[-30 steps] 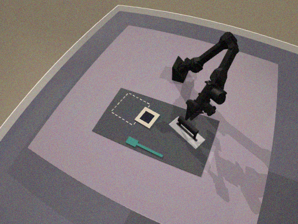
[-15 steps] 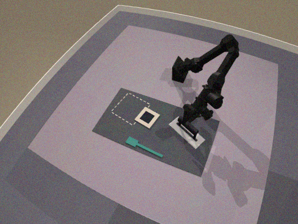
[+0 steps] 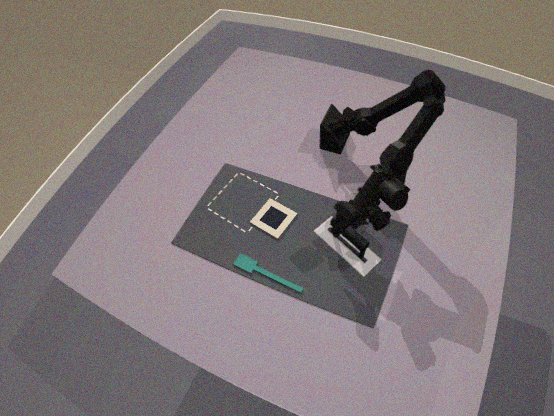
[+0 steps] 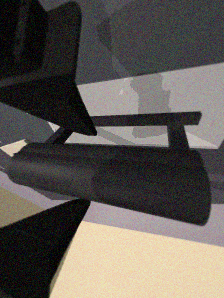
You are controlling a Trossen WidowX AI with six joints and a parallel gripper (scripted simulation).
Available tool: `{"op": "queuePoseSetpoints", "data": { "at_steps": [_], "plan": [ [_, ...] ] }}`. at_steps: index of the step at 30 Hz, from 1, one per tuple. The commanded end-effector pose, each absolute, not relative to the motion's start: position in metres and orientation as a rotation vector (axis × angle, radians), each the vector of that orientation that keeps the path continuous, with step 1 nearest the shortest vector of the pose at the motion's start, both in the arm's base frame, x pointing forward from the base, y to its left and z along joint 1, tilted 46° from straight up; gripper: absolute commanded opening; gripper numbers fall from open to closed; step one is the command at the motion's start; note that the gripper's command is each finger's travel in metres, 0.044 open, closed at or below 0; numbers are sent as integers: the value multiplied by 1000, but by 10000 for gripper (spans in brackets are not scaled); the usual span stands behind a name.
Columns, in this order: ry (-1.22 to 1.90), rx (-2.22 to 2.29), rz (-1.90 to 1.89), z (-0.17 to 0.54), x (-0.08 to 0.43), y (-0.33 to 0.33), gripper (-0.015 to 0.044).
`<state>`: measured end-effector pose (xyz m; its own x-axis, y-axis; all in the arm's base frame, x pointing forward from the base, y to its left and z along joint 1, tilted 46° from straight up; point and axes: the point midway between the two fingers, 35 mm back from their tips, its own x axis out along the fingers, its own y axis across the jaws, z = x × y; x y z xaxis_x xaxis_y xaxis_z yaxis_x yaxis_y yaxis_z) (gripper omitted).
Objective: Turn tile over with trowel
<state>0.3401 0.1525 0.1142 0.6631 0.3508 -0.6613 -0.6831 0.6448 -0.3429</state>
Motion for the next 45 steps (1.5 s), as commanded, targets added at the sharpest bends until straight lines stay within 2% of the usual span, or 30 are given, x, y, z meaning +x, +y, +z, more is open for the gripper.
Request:
{"op": "queuePoseSetpoints", "data": {
  "at_steps": [1, 3, 9, 30, 45],
  "plan": [
    [593, -620, 624, 109, 344, 154, 300],
    [593, -620, 624, 108, 345, 154, 300],
    [593, -620, 624, 108, 345, 154, 143],
    [593, -620, 624, 108, 345, 154, 2],
    [594, -625, 625, 149, 350, 111, 0]
  ]
}}
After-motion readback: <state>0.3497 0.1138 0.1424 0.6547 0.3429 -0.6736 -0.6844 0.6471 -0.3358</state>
